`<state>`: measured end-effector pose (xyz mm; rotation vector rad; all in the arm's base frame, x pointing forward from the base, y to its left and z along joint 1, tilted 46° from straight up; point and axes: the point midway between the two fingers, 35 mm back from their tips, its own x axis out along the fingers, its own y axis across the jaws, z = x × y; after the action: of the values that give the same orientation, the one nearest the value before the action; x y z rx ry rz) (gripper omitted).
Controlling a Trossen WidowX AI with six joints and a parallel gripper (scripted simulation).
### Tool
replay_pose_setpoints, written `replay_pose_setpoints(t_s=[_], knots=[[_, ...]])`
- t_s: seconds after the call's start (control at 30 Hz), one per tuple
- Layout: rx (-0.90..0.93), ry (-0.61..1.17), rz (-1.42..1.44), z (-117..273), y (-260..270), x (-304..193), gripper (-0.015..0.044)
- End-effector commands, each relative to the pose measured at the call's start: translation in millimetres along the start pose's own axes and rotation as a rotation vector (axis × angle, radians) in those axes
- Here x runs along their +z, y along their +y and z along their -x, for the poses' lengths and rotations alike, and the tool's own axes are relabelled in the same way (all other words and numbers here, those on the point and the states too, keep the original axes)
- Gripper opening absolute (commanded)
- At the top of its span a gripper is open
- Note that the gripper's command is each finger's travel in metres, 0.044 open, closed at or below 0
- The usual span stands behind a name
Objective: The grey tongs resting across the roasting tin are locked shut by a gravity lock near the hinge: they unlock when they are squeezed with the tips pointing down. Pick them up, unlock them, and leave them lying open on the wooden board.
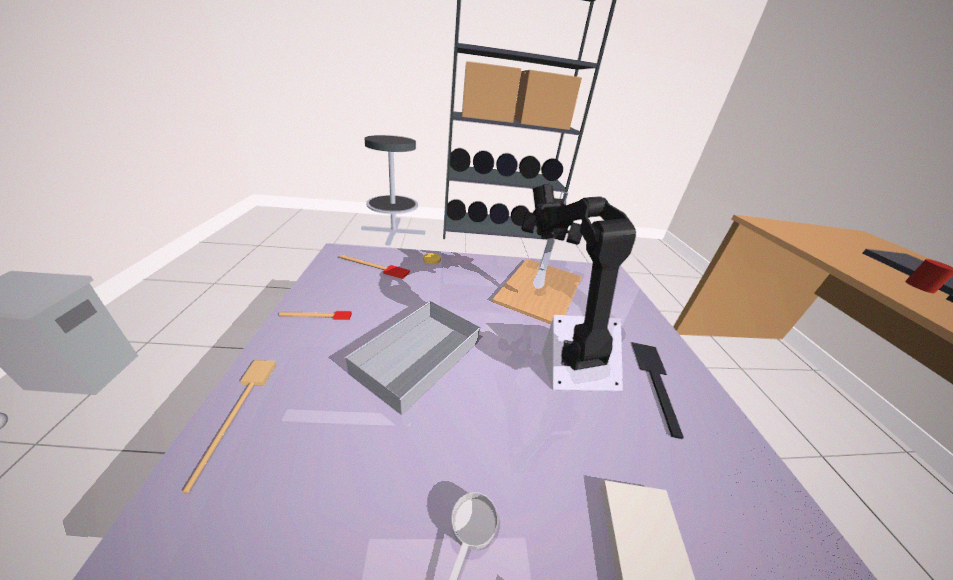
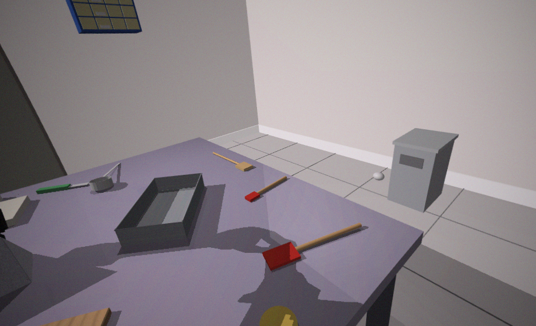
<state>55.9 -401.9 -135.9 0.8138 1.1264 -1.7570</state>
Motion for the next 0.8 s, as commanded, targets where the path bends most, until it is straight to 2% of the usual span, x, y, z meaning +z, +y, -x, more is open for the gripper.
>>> replay_pose_setpoints(t_s=[0.0,0.77], knots=[[0.007,0.04,-0.005,-6,4,4,-0.015],[0.008,0.392,0.029,-46,9,-26,-0.015]])
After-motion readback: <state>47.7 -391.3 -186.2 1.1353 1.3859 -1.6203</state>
